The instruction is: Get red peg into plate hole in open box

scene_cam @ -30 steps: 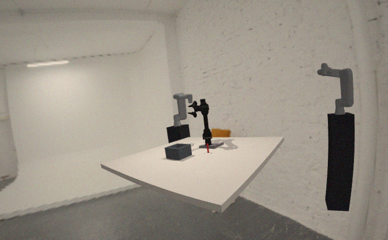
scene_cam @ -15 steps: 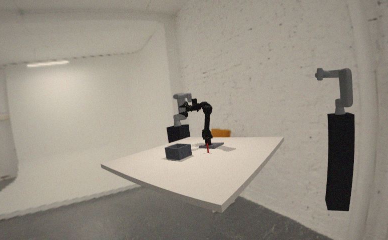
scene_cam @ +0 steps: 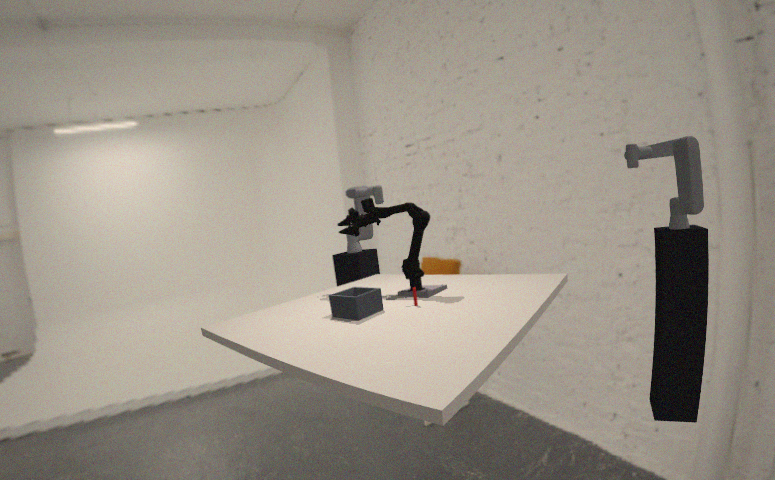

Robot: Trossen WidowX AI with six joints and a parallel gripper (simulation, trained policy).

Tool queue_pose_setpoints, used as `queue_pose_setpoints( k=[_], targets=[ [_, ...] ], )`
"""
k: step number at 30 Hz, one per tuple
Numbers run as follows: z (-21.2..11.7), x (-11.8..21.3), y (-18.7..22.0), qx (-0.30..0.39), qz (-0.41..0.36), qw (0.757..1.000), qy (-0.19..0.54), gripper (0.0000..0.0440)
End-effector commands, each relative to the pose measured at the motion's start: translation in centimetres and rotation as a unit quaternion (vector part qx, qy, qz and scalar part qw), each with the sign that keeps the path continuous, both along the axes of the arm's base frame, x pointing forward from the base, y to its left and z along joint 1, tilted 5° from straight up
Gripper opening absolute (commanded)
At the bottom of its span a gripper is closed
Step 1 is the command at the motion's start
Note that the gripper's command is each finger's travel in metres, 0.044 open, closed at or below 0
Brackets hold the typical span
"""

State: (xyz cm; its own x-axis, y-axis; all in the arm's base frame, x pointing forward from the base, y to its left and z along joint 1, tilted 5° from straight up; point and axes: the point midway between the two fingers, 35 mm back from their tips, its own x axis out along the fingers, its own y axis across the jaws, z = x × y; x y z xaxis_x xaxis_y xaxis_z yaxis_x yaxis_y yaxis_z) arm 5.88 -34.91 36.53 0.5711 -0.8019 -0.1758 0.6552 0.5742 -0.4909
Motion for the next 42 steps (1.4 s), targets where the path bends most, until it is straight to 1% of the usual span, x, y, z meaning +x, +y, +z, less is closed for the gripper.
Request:
queue_pose_setpoints(
  k=[1,6,11,17,22,27,32,37,42],
  targets=[
    [-0.8,2.8,0.6,0.044,0.014,0.999,-0.018,0.044],
    [-2.2,7.5,2.3,0.118,0.041,0.991,-0.037,0.044],
    [-3.7,11.8,4.8,0.192,0.063,0.978,-0.047,0.044],
    [-5.5,16.1,8.9,0.28,0.08,0.955,-0.047,0.044],
    [-7.1,18.8,12.9,0.352,0.084,0.931,-0.037,0.044],
    [-8.7,20.6,17.1,0.418,0.077,0.905,-0.02,0.044],
    [-10.4,21.5,21.4,0.476,0.058,0.877,0.003,0.044],
    [-12.2,21.5,25.4,0.523,0.031,0.851,0.032,0.044],
    [-13.9,20.9,29.1,0.556,-0.004,0.829,0.064,0.044]
  ],
)
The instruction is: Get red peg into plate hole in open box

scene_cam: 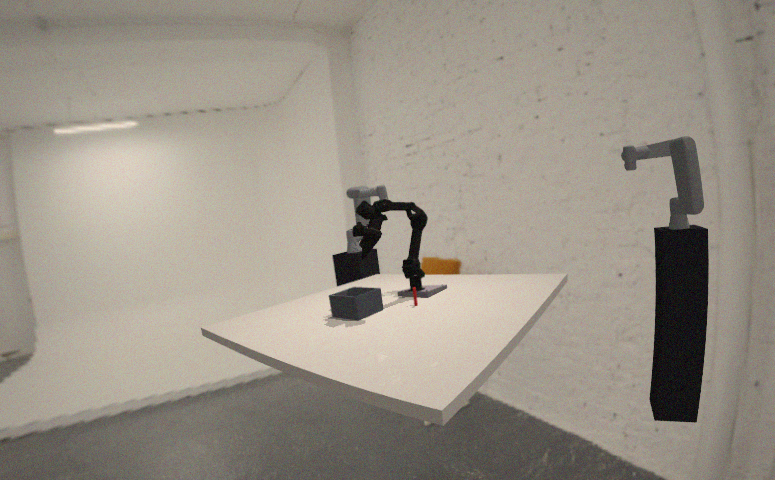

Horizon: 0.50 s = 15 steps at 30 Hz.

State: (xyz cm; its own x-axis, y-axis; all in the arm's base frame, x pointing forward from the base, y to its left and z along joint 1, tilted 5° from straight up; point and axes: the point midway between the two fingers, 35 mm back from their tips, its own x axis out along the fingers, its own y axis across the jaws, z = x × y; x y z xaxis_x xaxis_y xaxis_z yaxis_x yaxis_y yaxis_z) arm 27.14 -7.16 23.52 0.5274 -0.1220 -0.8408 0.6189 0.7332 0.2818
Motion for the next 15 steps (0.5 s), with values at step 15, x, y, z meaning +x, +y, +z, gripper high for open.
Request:
queue_pose_setpoints(
  k=[15],
  targets=[
    [-6.2,-4.3,9.7,0.053,-0.058,0.983,0.164,0.044]
  ],
)
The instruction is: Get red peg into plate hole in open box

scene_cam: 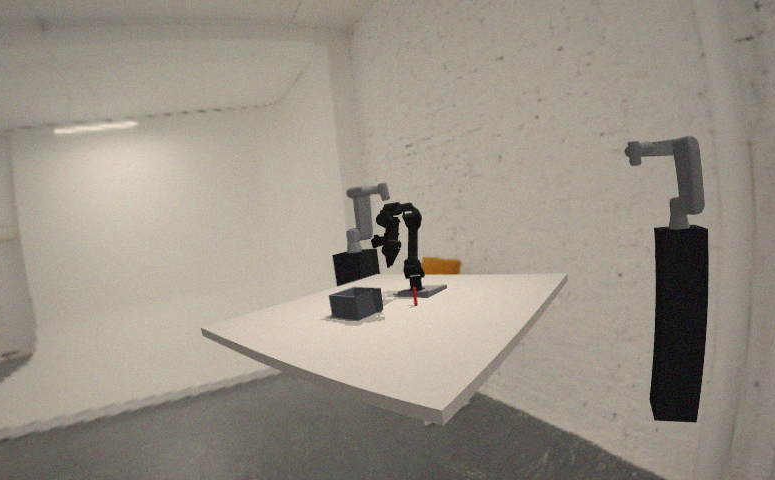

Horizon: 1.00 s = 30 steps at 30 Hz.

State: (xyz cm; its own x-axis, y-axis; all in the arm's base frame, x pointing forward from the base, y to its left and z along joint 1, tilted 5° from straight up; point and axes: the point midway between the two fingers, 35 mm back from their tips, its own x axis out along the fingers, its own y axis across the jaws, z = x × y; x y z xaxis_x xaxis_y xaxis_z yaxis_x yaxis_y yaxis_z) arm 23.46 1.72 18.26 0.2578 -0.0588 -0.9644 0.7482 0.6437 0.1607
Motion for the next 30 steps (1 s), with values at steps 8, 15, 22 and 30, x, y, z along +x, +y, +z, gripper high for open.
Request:
queue_pose_setpoints(
  k=[8,15,22,30],
  targets=[
    [-4.0,-2.6,3.6,-0.011,-0.034,0.996,0.076,0.044],
    [-7.0,-3.4,5.2,-0.017,-0.054,0.994,0.097,0.044],
    [-10.5,-3.6,6.1,-0.016,-0.064,0.993,0.095,0.044],
    [-14.2,-3.5,6.9,-0.004,-0.071,0.995,0.076,0.044]
  ],
)
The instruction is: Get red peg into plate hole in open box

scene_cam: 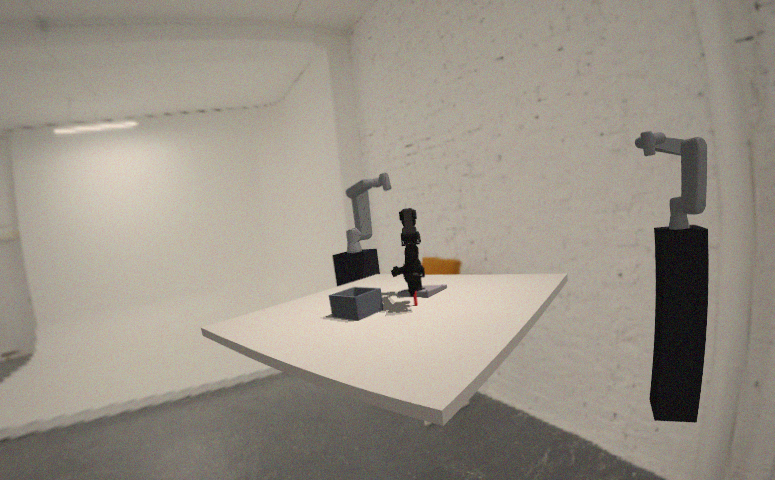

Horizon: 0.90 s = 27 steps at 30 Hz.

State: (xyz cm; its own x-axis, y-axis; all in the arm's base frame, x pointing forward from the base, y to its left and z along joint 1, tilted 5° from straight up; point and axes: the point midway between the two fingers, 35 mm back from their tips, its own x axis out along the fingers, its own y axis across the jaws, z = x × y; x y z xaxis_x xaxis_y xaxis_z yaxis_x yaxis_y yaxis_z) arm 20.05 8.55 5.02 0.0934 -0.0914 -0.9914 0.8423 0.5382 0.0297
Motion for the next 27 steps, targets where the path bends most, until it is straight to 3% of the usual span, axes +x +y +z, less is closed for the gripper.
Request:
queue_pose_setpoints(
  k=[1,5,20,27],
  targets=[
    [-1.3,-0.1,0.2,0.001,-0.006,1.0,-0.005,0.0439],
    [-2.5,-0.4,0.3,0.006,-0.015,1.0,-0.004,0.0388],
    [-2.6,-0.9,0.5,0.04,-0.014,0.999,0.033,0.0],
    [-0.5,0.4,-0.6,0.013,0.017,1.0,-0.003,0.0]
  ],
)
